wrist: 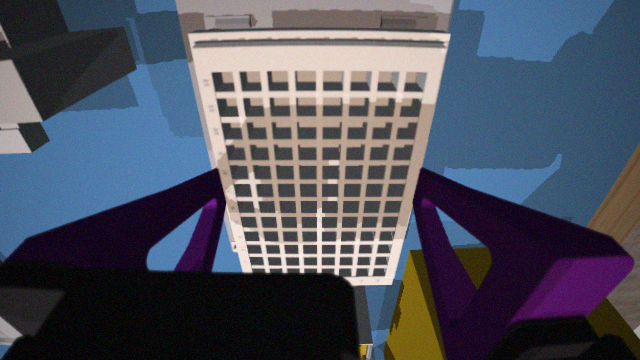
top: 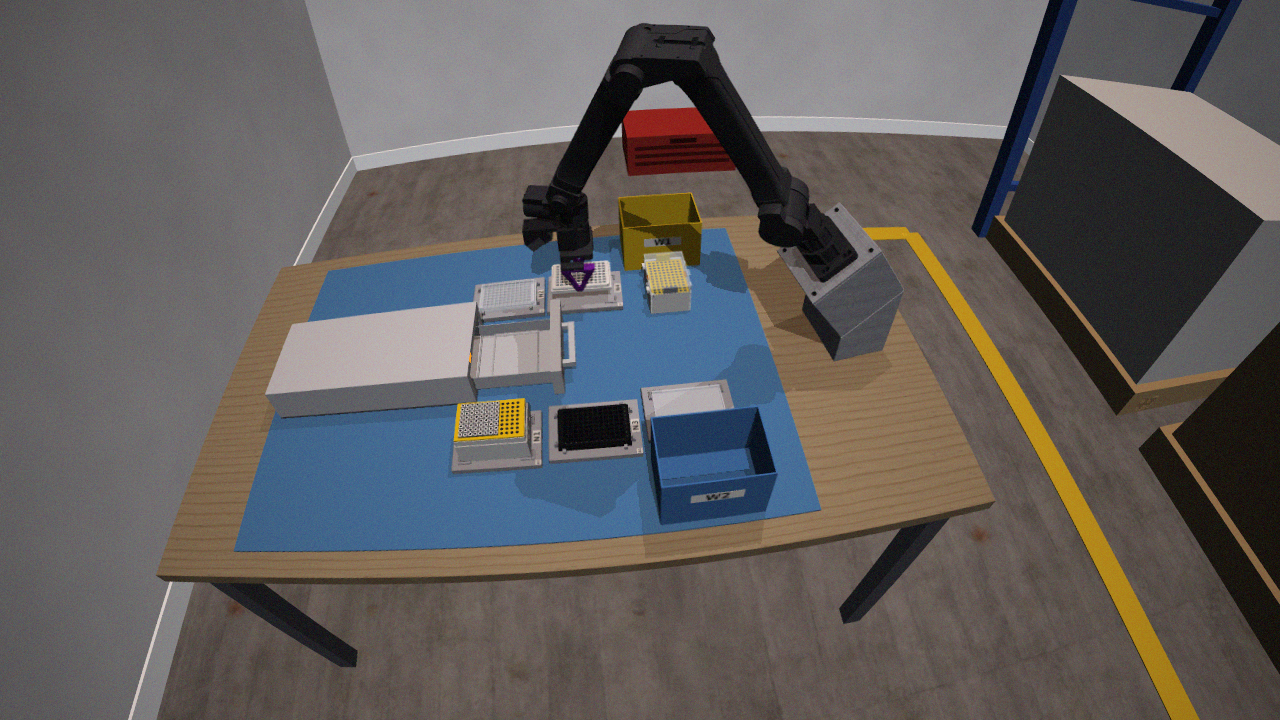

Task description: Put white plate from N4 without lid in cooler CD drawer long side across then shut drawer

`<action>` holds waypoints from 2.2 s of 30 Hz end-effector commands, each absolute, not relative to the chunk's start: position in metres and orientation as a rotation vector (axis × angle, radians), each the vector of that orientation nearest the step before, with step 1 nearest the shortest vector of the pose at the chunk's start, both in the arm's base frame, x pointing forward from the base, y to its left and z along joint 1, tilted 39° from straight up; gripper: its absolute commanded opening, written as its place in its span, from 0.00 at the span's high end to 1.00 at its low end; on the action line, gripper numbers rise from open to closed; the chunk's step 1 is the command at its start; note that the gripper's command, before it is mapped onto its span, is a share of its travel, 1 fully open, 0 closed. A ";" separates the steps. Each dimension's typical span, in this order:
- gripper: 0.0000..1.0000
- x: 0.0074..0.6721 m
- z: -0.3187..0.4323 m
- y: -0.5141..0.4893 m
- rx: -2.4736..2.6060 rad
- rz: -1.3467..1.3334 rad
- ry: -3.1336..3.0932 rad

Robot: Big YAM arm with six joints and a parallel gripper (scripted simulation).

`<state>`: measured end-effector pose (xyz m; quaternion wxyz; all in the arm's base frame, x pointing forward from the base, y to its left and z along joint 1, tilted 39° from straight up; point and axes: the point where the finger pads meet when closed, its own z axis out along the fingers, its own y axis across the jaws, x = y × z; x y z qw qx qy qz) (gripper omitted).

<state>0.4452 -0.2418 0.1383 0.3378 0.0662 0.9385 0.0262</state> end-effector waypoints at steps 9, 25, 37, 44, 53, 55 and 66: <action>1.00 0.426 0.157 -0.245 0.178 0.056 2.439; 1.00 0.414 0.171 -0.245 0.178 0.055 2.439; 1.00 0.405 0.182 -0.245 0.178 0.055 2.439; 1.00 0.401 0.191 -0.246 0.176 0.051 2.435; 1.00 0.401 0.211 -0.251 0.167 0.031 2.416; 1.00 0.401 0.217 -0.252 0.164 0.026 2.410; 1.00 0.392 0.229 -0.253 0.163 0.023 2.407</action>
